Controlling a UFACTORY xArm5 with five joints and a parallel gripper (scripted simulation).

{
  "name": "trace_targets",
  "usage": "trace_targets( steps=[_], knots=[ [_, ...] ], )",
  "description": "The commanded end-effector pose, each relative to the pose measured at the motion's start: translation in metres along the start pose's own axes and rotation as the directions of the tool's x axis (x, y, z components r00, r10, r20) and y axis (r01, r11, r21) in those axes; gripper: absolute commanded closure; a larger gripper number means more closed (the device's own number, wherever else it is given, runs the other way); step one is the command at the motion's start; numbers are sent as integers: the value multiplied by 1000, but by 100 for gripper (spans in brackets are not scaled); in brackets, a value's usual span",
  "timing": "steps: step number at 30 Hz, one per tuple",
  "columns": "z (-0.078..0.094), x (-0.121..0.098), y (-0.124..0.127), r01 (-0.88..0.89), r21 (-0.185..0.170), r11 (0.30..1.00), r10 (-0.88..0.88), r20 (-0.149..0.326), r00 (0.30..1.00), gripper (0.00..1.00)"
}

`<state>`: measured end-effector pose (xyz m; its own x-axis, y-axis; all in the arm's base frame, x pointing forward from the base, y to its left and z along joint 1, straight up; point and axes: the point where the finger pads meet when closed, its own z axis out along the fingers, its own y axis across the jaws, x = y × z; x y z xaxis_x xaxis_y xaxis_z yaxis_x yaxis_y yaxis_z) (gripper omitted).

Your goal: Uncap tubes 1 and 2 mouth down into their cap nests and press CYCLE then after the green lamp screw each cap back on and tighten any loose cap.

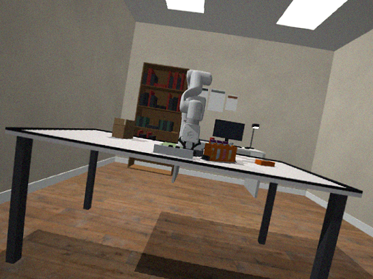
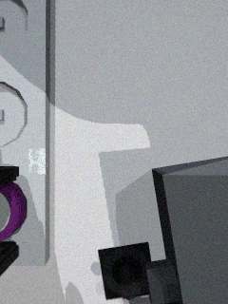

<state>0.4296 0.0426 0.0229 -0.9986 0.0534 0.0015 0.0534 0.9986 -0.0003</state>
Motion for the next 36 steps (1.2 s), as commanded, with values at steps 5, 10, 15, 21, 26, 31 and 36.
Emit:
trace_targets(
  steps=[5,10,15,21,26,31,36],
  knots=[
    [0,-1,0,0,7,1000,0,5,1000,54],
    [0,-1,0,0,7,1000,0,5,1000,54],
    [0,-1,0,0,7,1000,0,5,1000,54],
    [-11,-1,0,0,7,1000,0,5,1000,54],
    [-36,-1,0,0,7,1000,0,5,1000,54],
    [-61,-1,1,0,7,1000,0,5,1000,54],
    [-81,-1,1,0,7,1000,0,5,1000,54]
  ],
)
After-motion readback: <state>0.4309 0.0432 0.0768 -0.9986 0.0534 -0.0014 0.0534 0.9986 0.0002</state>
